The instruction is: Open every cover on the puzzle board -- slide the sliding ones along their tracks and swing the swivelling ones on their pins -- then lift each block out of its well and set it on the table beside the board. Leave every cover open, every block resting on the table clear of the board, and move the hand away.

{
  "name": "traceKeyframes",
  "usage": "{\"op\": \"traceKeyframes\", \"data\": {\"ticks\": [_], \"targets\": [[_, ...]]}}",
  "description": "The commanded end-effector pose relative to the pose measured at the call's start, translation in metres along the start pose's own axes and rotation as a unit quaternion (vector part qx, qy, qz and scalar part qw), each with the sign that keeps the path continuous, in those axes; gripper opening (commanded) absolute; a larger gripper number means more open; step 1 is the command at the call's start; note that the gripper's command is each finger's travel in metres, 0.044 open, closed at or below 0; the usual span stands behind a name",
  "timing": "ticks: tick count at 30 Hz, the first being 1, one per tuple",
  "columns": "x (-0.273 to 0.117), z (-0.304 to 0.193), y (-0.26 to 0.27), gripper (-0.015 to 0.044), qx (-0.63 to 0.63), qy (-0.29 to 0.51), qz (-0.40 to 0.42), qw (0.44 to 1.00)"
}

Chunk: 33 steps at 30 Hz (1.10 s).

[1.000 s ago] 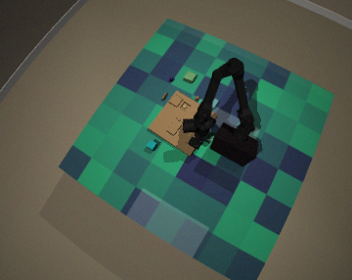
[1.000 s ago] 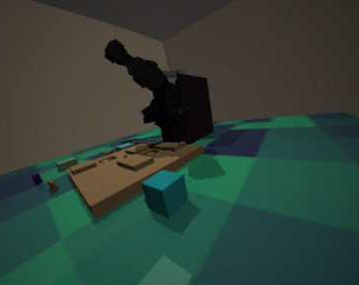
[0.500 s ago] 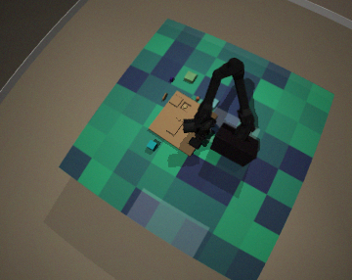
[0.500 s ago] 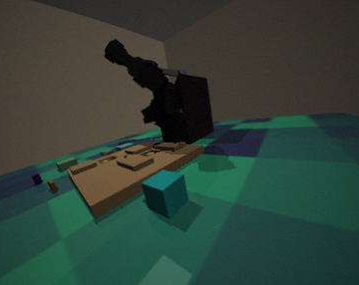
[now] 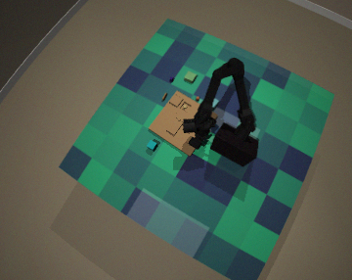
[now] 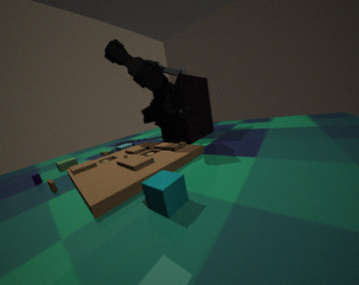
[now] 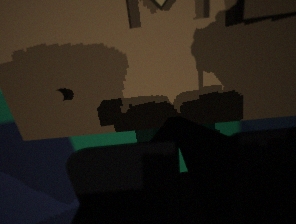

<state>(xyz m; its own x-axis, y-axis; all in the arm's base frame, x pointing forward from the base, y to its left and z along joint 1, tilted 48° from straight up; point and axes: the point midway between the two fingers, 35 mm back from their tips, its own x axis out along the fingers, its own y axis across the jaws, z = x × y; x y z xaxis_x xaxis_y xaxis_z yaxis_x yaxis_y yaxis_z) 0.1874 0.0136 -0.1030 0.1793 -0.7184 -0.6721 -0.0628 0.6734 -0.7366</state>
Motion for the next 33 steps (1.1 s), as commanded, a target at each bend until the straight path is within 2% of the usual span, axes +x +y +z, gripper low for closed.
{"op": "traceKeyframes", "data": {"ticks": [1, 33], "targets": [[0.007, -0.003, -0.001, 0.0000, 0.007, 0.011, -0.001, 1.000], [0.003, 0.007, -0.003, 0.0000, 0.003, 0.004, -0.001, 1.000]]}}
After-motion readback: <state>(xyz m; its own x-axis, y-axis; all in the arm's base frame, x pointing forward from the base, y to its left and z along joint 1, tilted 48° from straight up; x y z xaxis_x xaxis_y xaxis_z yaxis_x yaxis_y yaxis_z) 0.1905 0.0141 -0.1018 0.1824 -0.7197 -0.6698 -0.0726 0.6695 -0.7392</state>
